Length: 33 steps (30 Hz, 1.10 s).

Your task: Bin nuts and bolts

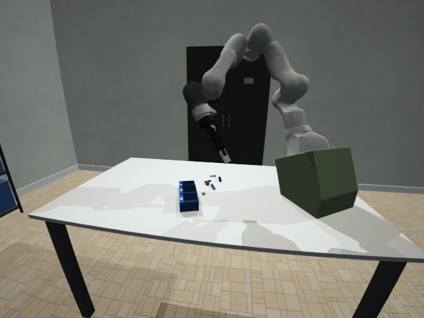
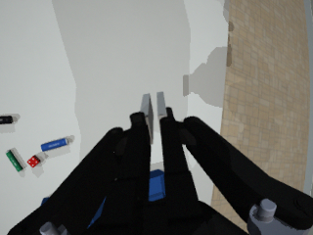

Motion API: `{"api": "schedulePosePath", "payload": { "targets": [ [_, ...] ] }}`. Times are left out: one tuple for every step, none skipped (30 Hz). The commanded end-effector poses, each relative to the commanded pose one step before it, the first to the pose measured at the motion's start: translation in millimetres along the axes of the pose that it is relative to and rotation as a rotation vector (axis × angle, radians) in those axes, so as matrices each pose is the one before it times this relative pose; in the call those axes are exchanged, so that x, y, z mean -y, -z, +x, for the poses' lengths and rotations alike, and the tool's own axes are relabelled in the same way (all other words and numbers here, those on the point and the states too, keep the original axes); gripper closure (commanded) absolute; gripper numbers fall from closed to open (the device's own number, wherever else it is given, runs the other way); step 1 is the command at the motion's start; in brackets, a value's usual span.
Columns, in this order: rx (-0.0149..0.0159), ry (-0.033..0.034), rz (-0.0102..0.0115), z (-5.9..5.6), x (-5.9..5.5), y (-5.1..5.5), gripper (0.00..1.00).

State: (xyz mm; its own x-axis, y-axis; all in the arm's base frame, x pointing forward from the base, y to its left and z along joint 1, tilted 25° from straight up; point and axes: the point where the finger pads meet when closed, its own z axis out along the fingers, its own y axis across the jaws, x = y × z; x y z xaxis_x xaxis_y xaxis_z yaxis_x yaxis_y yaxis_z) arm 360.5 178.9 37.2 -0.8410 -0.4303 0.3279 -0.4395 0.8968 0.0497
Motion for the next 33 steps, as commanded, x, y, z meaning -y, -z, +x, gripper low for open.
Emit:
{"api": "schedulePosePath", "payload": {
  "targets": [
    [0.01325, 0.15558, 0.01768, -0.81, 9.82, 2.10, 0.95],
    [0.00100, 0.01688, 0.00710, 0.00, 0.00, 0.00, 0.95],
    [0.00140, 0.01638, 0.00318, 0.00, 0.00, 0.00, 0.95],
    [0.00147, 0.01595, 0.00241, 0.00, 0.00, 0.00, 0.95],
    [0.00000, 0.00000, 0.00000, 0.00, 0.00, 0.00, 0.95],
    [0.00000, 0.00000, 0.00000, 0.00, 0.00, 0.00, 0.95],
    [0.00329, 0.03718, 0.00371, 0.00, 0.00, 0.00, 0.95],
    [0.00043, 0.02035, 0.00913, 1.50, 6.68, 2.03, 0.95],
    [0.00020, 0.01621, 0.00743, 0.00, 0.00, 0.00, 0.95],
    [0.00119, 0.01603, 0.00296, 0.00, 0.00, 0.00, 0.95],
    [0.00134, 0.01573, 0.00220, 0.00, 0.00, 0.00, 0.95],
    [0.00134, 0.01571, 0.00173, 0.00, 0.00, 0.00, 0.95],
    [0.00132, 0.01581, 0.00127, 0.00, 0.00, 0.00, 0.95],
    [-0.00075, 0.01544, 0.00871, 2.06, 6.45, 2.00, 0.95],
    [-0.00037, 0.01631, 0.00744, 0.00, 0.00, 0.00, 0.95],
    [0.00097, 0.01594, 0.00307, 0.00, 0.00, 0.00, 0.95],
    [0.00115, 0.01563, 0.00232, 0.00, 0.00, 0.00, 0.95],
    [0.00116, 0.01563, 0.00186, 0.00, 0.00, 0.00, 0.95],
    [0.00118, 0.01575, 0.00141, 0.00, 0.00, 0.00, 0.95],
    [-0.00140, 0.01542, 0.00850, 2.57, 6.17, 1.97, 0.95],
    [-0.00098, 0.01628, 0.00733, 0.00, 0.00, 0.00, 0.95],
    [0.00000, 0.00000, 0.00000, 0.00, 0.00, 0.00, 0.95],
    [0.00000, 0.00000, 0.00000, 0.00, 0.00, 0.00, 0.95],
    [0.00228, 0.04234, 0.00700, 0.00, 0.00, 0.00, 0.95],
    [0.00098, 0.01478, 0.00162, 0.00, 0.00, 0.00, 0.95],
    [0.00107, 0.01583, 0.00132, 0.00, 0.00, 0.00, 0.95],
    [-0.00229, 0.01555, 0.00859, 3.09, 5.83, 1.93, 0.95],
    [-0.00172, 0.01639, 0.00730, 0.00, 0.00, 0.00, 0.95],
    [0.00042, 0.01601, 0.00316, 0.00, 0.00, 0.00, 0.95],
    [0.00075, 0.01571, 0.00245, 0.00, 0.00, 0.00, 0.95],
    [0.00086, 0.01568, 0.00200, 0.00, 0.00, 0.00, 0.95],
    [0.00096, 0.01577, 0.00156, 0.00, 0.00, 0.00, 0.95],
    [-0.00291, 0.01544, 0.00814, 3.53, 5.46, 1.90, 0.95]
  ]
}}
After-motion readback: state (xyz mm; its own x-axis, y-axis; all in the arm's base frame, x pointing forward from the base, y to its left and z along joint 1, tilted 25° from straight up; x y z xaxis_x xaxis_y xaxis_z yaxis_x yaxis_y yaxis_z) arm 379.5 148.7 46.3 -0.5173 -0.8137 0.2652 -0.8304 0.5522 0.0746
